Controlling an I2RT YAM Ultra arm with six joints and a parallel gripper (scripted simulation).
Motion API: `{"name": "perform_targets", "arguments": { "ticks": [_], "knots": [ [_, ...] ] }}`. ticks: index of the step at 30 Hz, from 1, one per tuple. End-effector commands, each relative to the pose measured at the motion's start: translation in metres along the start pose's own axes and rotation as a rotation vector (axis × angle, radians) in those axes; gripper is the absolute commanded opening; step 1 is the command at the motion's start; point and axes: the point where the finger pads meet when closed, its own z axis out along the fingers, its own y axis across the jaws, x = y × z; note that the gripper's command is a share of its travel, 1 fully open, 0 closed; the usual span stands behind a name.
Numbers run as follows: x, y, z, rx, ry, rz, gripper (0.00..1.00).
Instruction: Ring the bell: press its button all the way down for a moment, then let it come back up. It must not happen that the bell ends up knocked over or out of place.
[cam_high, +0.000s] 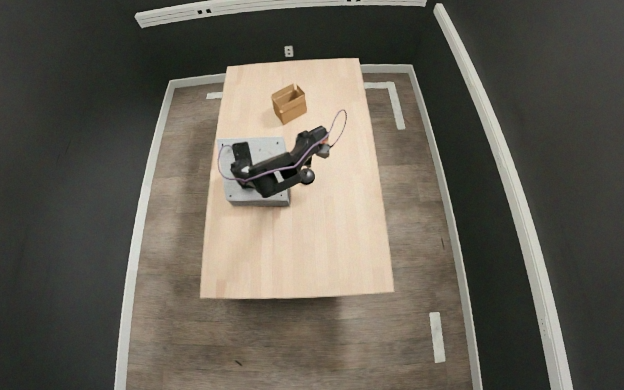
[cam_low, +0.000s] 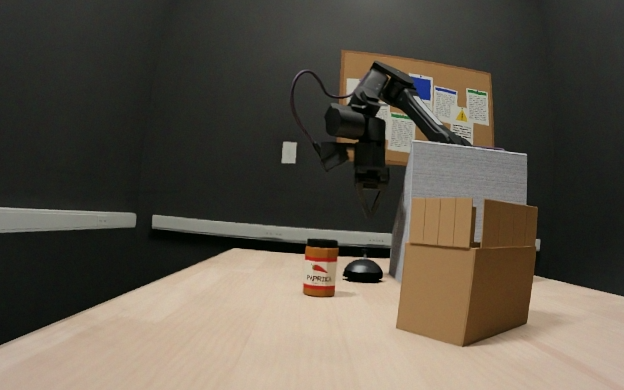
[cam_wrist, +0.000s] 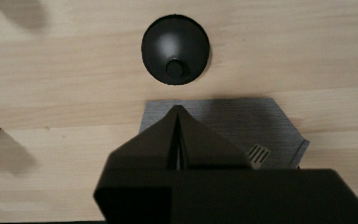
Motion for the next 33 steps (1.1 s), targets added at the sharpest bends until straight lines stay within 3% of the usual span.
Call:
{"name": "perform_targets", "arguments": {
  "ticks": [1,33],
  "knots": [
    [-0.013,0.0021,-0.0143,-0.008,-0.064,0.017,0.0],
    [-0.0113,0.0024,-0.0109,-0.007,-0.062,0.005,0.0]
  ]
}}
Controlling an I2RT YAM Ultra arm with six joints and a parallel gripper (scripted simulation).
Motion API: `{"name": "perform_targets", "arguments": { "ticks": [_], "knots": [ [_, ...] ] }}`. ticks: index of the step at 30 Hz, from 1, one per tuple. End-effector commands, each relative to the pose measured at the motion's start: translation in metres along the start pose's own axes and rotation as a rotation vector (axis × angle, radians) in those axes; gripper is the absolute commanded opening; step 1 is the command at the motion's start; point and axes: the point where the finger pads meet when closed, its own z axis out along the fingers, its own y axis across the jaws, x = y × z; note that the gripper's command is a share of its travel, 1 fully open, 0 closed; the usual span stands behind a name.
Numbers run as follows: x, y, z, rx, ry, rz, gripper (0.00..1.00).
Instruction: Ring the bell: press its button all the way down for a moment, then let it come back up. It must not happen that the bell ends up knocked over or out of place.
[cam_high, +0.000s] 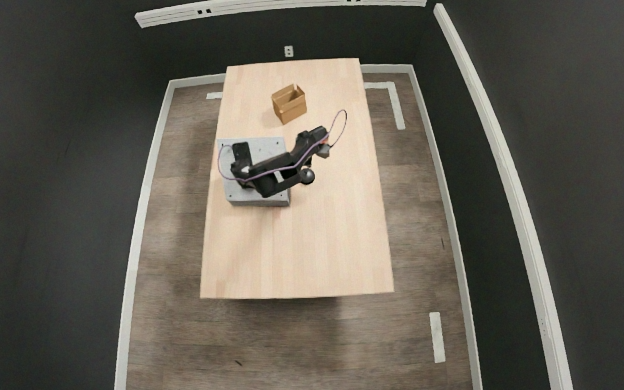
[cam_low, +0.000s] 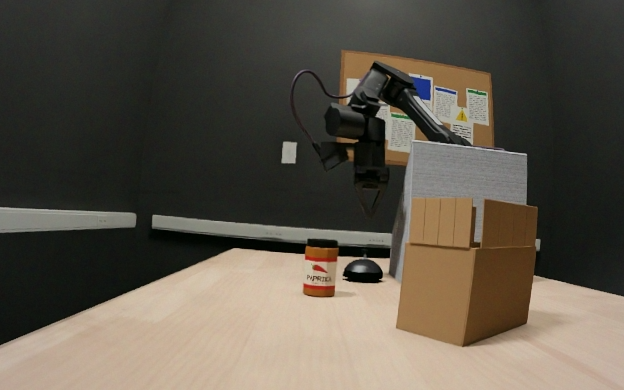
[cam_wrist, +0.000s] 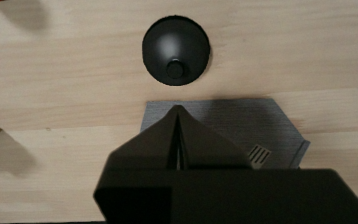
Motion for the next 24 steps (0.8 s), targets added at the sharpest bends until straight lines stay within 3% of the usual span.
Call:
{"name": "perform_targets", "arguments": {
  "ticks": [1,5,7,8,11,24],
  "knots": [
    [-0.009,0.002,-0.01,-0.005,-0.057,-0.001,0.0],
    [0.002,0.002,0.005,0.015,-0.014,-0.023,0.0],
    [0.002,0.002,0.005,0.015,-0.014,-0.023,0.0],
    [-0.009,0.004,0.001,0.004,-0.033,-0.006,0.0],
    [0.002,0.001,0.01,0.016,-0.009,-0.02,0.0],
    [0.001,0.002,0.026,0.015,-0.01,-0.022,0.0]
  ]
}}
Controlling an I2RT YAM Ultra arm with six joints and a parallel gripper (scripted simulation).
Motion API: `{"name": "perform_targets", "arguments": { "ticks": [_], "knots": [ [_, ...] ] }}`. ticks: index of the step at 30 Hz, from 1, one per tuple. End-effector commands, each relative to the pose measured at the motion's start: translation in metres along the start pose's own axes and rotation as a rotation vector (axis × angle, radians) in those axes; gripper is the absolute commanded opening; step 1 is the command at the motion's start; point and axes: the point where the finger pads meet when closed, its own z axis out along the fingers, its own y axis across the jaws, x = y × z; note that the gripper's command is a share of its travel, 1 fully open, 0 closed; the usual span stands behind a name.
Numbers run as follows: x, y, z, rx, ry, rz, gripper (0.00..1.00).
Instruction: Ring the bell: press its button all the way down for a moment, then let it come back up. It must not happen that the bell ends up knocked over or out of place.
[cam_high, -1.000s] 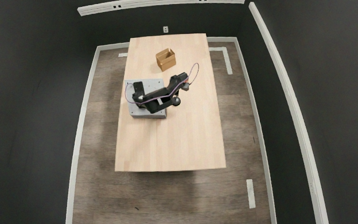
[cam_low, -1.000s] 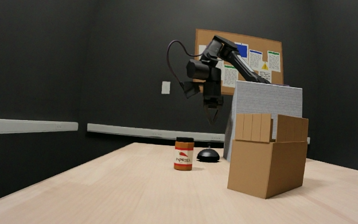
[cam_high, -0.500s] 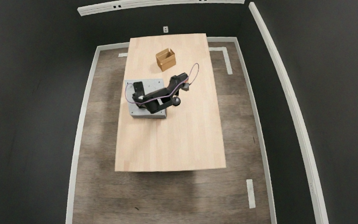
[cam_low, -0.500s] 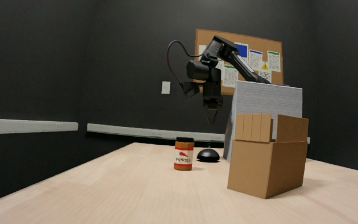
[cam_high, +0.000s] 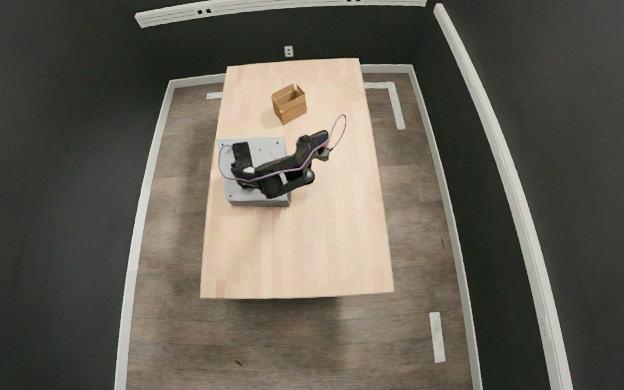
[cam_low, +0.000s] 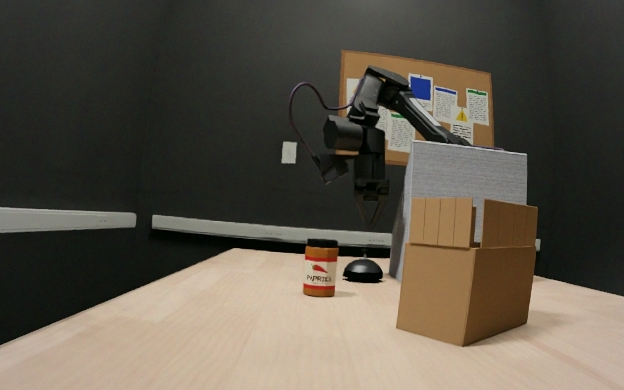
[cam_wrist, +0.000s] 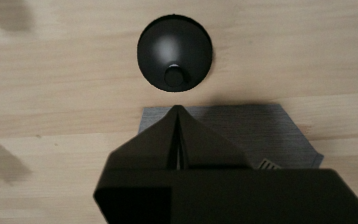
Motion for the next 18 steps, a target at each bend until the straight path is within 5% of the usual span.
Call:
{"name": "perform_targets", "arguments": {
  "ticks": [1,12,18],
  "knots": [
    [-0.009,0.007,-0.002,0.004,-0.051,-0.02,0.0],
    [-0.003,0.003,0.021,0.01,-0.025,-0.02,0.0],
    [-0.01,0.007,0.019,0.005,-0.05,-0.021,0.0]
  ]
}}
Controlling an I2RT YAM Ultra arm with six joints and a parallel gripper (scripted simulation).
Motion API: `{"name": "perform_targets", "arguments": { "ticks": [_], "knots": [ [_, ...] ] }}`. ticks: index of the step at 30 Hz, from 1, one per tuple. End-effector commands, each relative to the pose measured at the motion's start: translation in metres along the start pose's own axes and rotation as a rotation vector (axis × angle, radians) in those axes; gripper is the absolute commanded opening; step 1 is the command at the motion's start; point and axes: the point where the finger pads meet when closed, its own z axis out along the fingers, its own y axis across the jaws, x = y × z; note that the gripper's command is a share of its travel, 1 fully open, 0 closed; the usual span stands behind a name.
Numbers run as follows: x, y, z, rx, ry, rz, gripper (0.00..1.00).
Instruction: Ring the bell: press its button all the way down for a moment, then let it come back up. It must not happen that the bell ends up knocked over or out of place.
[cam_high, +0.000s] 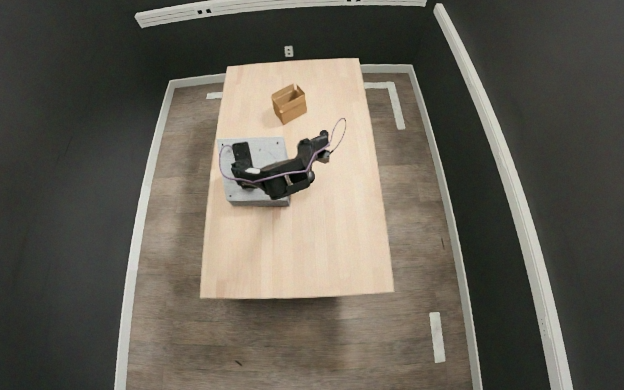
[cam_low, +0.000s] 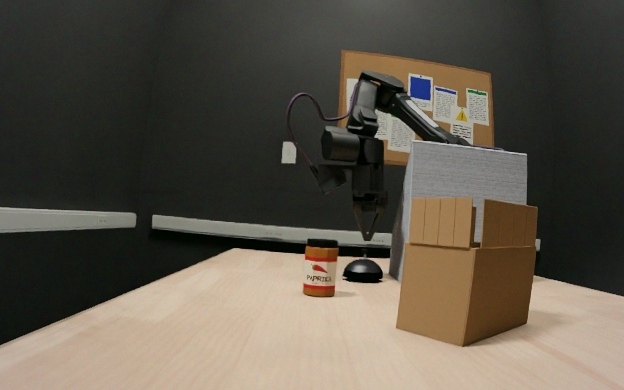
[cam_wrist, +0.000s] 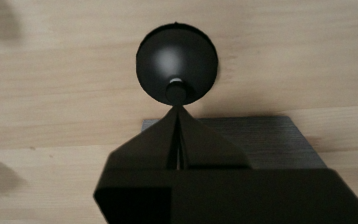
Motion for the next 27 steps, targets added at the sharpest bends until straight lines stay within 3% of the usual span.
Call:
{"name": "perform_targets", "arguments": {
  "ticks": [1,27],
  "knots": [
    [-0.0029,0.0051,0.0003,0.01,-0.036,-0.029,0.0],
    [-0.0002,0.0029,0.0062,0.012,-0.026,-0.026,0.0]
  ]
}}
